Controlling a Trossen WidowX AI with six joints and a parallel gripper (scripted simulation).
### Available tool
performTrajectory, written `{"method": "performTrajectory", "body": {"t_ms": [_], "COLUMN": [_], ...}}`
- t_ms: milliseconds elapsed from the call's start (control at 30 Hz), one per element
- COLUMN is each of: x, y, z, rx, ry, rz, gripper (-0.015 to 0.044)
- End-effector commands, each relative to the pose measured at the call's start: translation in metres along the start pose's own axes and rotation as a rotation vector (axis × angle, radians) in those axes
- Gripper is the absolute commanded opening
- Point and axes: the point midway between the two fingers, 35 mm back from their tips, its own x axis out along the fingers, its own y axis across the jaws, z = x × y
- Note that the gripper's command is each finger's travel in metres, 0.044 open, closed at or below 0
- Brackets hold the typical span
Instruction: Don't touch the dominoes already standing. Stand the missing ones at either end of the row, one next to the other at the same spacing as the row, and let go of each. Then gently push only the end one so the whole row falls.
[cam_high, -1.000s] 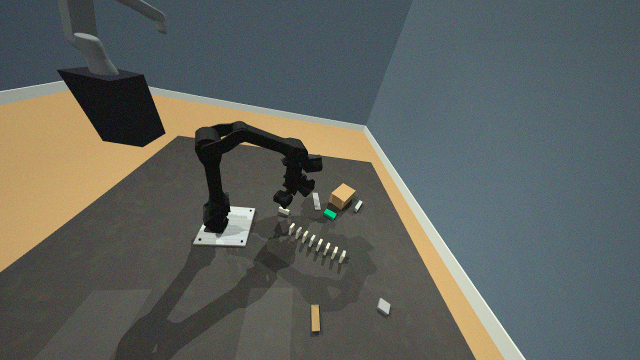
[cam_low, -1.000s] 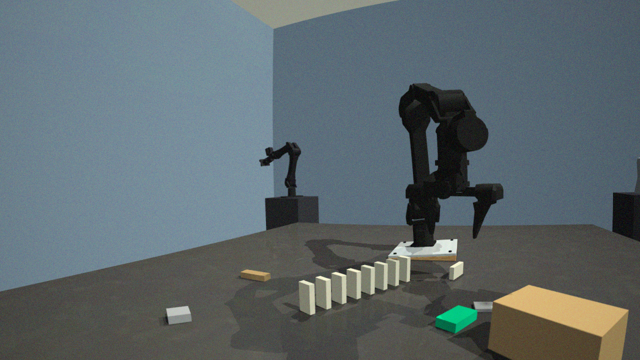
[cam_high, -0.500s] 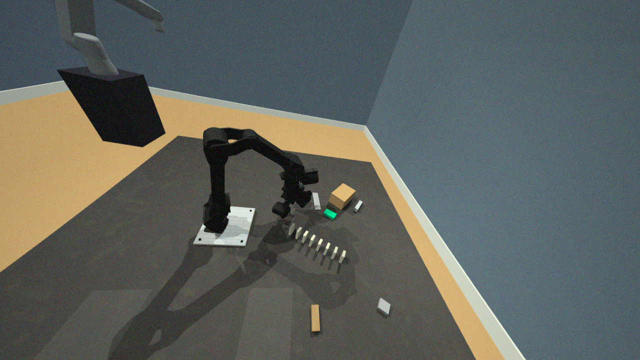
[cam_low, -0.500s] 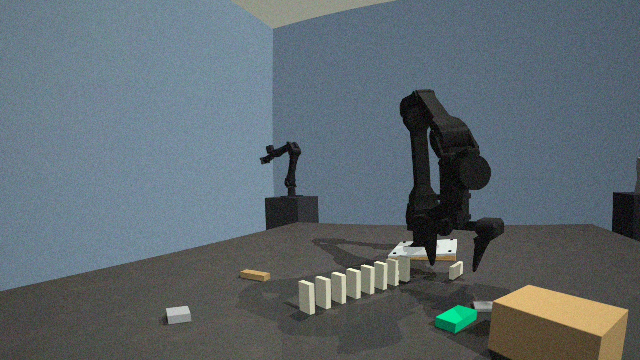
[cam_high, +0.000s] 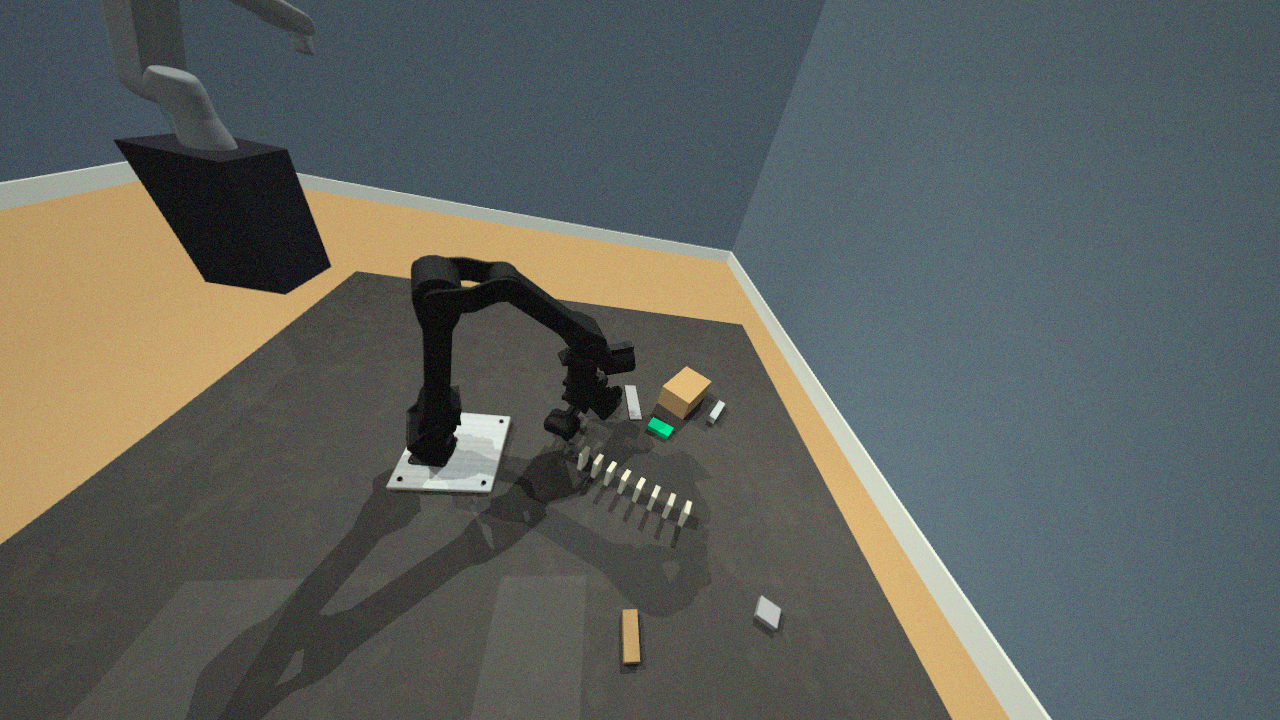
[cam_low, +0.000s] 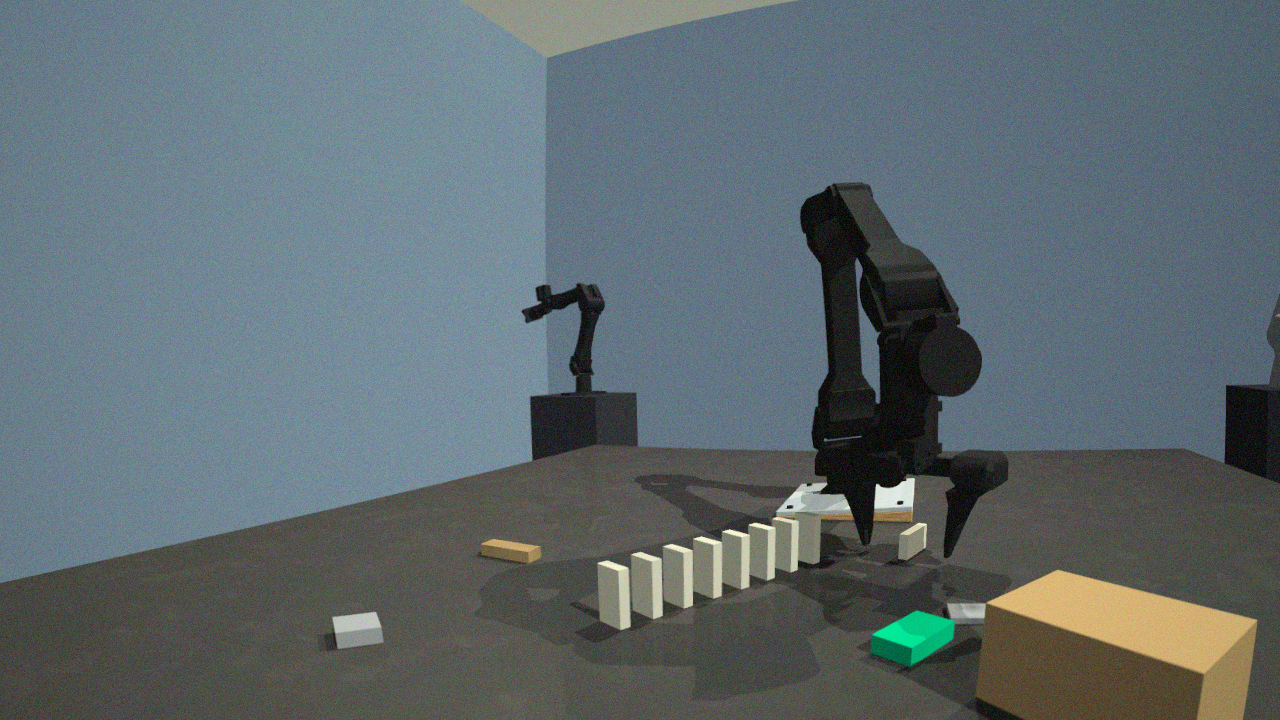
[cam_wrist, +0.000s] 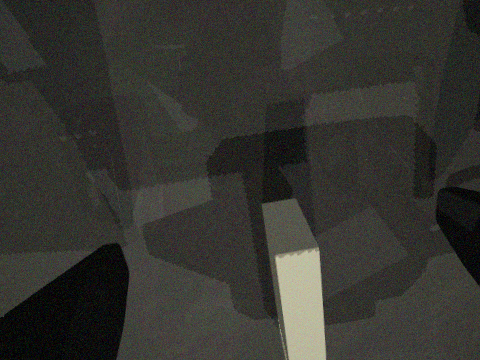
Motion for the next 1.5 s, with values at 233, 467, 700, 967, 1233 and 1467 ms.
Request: {"method": "performTrajectory", "body": {"t_ms": [233, 467, 700, 967, 1233, 1467], "x": [0.003, 0.003, 0.001, -0.084, -0.153, -0.154], "y": [-0.001, -0.001, -0.001, 0.002, 0.004, 0.029], "z": [-0.001, -0.001, -0.001, -0.006, -0.01, -0.019], "rx": [-0.005, -0.005, -0.005, -0.005, -0.018, -0.442], "ry": [0.006, 0.006, 0.006, 0.007, 0.007, 0.009], "rz": [-0.004, -0.004, -0.004, -0.003, -0.003, 0.002], "gripper": [0.0177, 0.0028, 0.0028, 0.0028, 0.0028, 0.0028]}}
